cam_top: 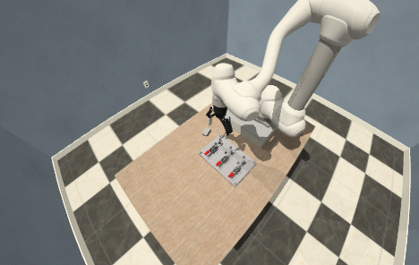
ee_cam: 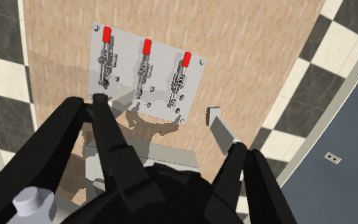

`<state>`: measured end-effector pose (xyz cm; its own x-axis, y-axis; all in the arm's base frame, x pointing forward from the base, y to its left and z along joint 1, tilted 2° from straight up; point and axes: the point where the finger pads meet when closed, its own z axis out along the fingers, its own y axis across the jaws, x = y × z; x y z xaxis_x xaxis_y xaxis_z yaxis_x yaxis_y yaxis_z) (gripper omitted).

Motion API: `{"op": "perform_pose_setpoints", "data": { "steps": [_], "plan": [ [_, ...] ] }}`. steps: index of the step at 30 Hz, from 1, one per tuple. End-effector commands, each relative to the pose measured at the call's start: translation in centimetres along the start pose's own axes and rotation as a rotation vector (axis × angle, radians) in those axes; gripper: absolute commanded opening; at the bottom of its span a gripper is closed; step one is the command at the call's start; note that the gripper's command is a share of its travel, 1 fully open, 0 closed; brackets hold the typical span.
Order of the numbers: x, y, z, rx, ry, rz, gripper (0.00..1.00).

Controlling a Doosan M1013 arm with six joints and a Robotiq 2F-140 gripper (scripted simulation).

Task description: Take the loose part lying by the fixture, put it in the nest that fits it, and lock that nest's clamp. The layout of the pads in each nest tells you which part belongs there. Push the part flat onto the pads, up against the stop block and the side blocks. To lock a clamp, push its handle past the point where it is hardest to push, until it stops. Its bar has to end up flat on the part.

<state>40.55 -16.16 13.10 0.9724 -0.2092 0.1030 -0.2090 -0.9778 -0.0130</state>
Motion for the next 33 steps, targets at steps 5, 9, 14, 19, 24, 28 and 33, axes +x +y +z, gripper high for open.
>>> {"op": "perform_pose_setpoints", "data": {
  "steps": [5, 9, 14, 19, 24, 28, 33],
  "plan": [
    [-2.97, 0.42, -0.39, -0.016, -0.076, -0.038, 1.0],
    [-2.97, 0.42, -0.39, -0.016, -0.076, -0.038, 1.0],
    [-2.97, 0.42, -0.39, -0.016, -0.076, -0.038, 1.0],
    [-2.97, 0.42, -0.39, -0.016, -0.076, -0.038, 0.1],
    [-2.97, 0.42, -0.39, -0.016, -0.076, -0.038, 0.1],
    [-2.97, 0.42, -0.39, -0.016, -0.076, -0.038, 0.1],
    [-2.97, 0.42, -0.39, -0.016, -0.076, -0.038, 0.1]
  ]
}}
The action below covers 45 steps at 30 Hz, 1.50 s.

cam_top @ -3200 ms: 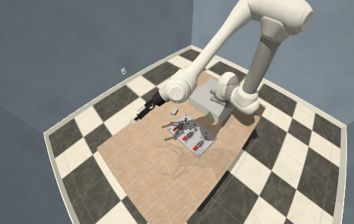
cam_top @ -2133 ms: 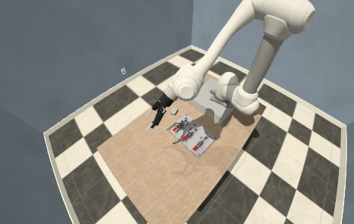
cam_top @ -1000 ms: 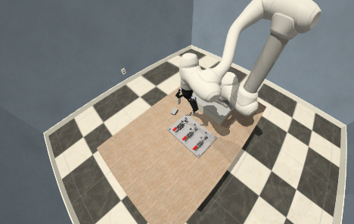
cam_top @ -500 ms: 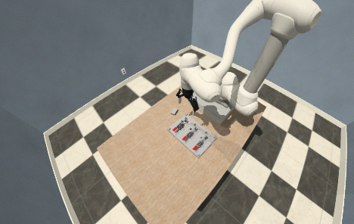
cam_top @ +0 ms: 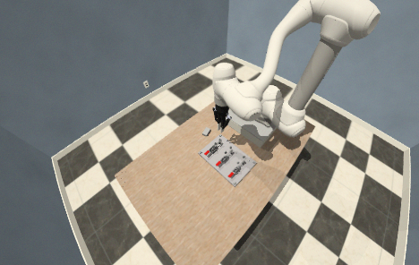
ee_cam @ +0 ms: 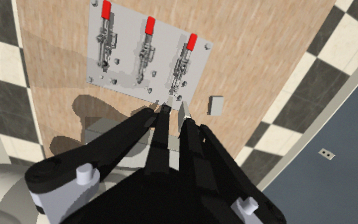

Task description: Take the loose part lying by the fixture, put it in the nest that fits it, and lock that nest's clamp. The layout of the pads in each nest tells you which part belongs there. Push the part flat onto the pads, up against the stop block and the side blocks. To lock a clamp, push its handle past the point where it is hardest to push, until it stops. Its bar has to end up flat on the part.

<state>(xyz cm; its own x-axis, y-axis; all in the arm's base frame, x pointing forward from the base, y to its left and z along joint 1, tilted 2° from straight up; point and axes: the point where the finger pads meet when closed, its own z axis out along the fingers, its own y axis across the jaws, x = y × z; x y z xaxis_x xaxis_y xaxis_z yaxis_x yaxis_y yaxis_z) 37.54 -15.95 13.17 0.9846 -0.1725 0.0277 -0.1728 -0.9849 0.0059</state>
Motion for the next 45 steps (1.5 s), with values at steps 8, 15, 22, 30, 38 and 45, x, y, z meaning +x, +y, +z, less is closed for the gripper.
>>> {"op": "perform_pose_setpoints", "data": {
  "steps": [8, 15, 22, 30, 38, 45],
  "plan": [
    [0.0, 0.0, 0.0, 0.0, 0.0, 0.0, 0.1],
    [0.0, 0.0, 0.0, 0.0, 0.0, 0.0, 0.1],
    [0.0, 0.0, 0.0, 0.0, 0.0, 0.0, 0.62],
    [0.0, 0.0, 0.0, 0.0, 0.0, 0.0, 0.62],
    [0.0, 0.0, 0.0, 0.0, 0.0, 0.0, 0.62],
    [0.0, 0.0, 0.0, 0.0, 0.0, 0.0, 0.62]
  ]
}}
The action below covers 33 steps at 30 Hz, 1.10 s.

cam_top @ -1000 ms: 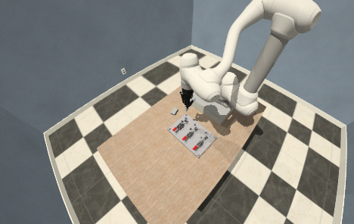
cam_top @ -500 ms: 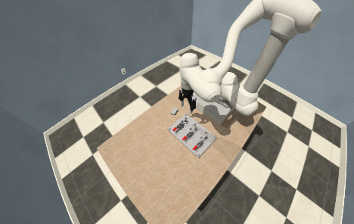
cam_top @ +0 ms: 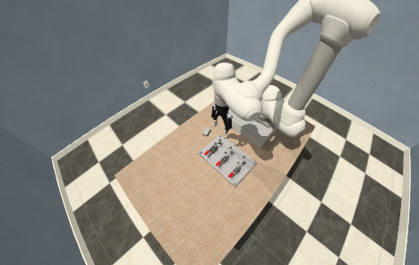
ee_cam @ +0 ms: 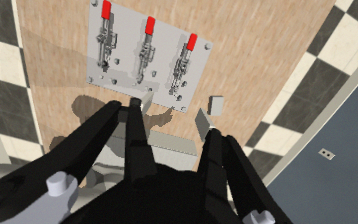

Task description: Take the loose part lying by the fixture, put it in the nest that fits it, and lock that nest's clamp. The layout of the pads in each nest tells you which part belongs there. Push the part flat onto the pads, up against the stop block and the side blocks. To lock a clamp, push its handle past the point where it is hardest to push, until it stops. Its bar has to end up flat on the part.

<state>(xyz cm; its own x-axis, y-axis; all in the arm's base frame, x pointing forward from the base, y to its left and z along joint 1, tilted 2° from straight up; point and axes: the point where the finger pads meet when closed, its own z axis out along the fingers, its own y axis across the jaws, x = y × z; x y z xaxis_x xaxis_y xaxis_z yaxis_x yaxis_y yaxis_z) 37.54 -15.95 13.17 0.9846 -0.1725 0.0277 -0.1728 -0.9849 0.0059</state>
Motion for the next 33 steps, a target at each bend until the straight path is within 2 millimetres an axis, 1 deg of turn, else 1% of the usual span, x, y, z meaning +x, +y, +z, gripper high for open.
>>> {"op": "perform_pose_setpoints", "data": {
  "steps": [1, 8, 9, 33],
  "plan": [
    [0.0, 0.0, 0.0, 0.0, 0.0, 0.0, 0.62],
    [0.0, 0.0, 0.0, 0.0, 0.0, 0.0, 0.62],
    [0.0, 0.0, 0.0, 0.0, 0.0, 0.0, 0.35],
    [0.0, 0.0, 0.0, 0.0, 0.0, 0.0, 0.35]
  ]
}}
